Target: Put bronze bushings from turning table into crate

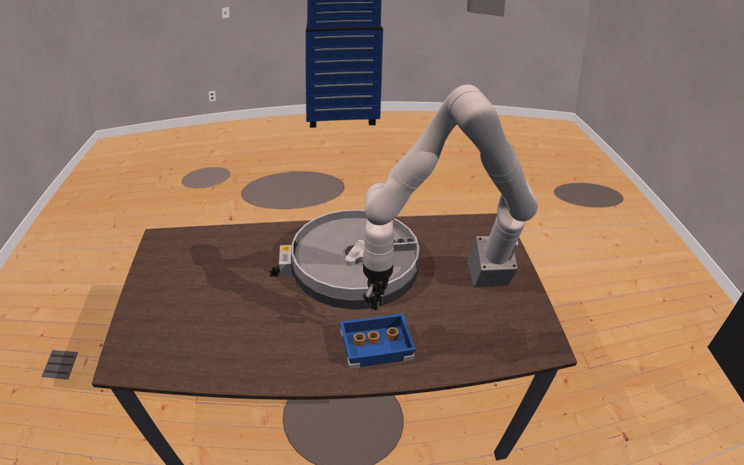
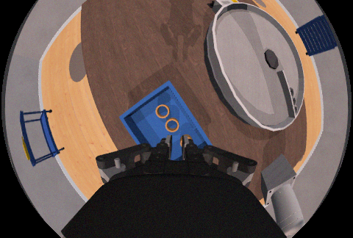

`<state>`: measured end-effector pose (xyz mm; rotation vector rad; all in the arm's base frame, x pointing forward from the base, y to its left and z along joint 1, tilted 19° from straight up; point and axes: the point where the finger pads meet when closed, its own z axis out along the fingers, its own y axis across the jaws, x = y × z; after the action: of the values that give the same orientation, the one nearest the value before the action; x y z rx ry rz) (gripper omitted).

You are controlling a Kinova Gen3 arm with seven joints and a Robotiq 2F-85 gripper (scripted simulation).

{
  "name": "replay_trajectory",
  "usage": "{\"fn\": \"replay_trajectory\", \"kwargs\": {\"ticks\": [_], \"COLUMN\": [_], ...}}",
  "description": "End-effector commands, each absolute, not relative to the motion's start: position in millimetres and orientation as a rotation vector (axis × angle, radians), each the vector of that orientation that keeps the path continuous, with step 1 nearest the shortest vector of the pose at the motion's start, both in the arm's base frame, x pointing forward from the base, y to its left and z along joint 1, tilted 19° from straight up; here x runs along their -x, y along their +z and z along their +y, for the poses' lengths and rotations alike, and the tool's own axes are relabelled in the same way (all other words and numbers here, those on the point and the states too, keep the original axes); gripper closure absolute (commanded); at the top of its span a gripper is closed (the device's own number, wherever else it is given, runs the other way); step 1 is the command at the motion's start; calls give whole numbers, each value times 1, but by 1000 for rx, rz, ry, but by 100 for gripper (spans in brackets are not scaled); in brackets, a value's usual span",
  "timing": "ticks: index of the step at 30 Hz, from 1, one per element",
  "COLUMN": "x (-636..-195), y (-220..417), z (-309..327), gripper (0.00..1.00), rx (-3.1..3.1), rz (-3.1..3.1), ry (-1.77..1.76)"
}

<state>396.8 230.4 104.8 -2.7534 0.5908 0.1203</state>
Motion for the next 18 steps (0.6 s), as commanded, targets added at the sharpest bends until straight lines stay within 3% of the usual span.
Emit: {"fn": "replay_trajectory", "kwargs": {"ticks": [1, 14, 15, 18], "x": [-397, -397, -397, -397], "y": [105, 105, 105, 105], "z": [230, 230, 230, 230], "gripper": [84, 84, 0, 0], "rx": [2753, 2753, 2753, 2753], "rz": [591, 591, 591, 591], "ry": [118, 118, 118, 118]}}
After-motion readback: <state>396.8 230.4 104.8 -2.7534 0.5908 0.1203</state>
